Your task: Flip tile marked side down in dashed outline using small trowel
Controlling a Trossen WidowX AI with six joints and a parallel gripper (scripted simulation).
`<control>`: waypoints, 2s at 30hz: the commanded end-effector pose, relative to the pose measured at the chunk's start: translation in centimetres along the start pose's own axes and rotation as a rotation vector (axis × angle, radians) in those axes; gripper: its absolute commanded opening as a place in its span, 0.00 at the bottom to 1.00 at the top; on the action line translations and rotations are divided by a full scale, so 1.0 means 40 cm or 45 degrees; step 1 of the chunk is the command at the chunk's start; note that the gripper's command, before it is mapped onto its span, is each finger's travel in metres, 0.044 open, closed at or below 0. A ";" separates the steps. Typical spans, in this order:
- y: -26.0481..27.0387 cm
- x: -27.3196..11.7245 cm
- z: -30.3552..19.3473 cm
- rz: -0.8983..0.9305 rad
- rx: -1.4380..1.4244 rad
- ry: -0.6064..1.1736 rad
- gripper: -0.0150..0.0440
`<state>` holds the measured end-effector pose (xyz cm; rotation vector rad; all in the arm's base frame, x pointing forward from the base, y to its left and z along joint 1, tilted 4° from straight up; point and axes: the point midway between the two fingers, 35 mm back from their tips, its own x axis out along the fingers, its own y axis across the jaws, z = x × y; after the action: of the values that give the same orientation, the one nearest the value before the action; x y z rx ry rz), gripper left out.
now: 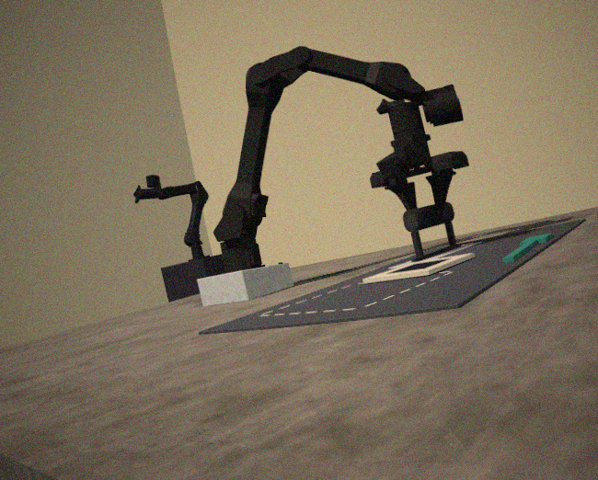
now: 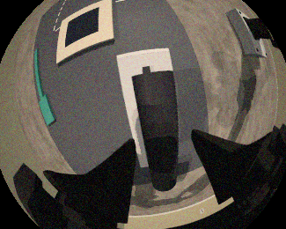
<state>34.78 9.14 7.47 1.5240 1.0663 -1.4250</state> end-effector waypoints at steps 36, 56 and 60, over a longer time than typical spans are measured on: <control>-0.006 -0.086 -0.011 0.248 -0.844 -0.100 0.76; -0.021 -0.059 -0.019 0.409 -1.672 -0.340 0.76; -0.026 -0.053 -0.021 0.432 -1.833 -0.401 0.76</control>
<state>34.19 9.98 9.69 0.4545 1.1327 -0.4082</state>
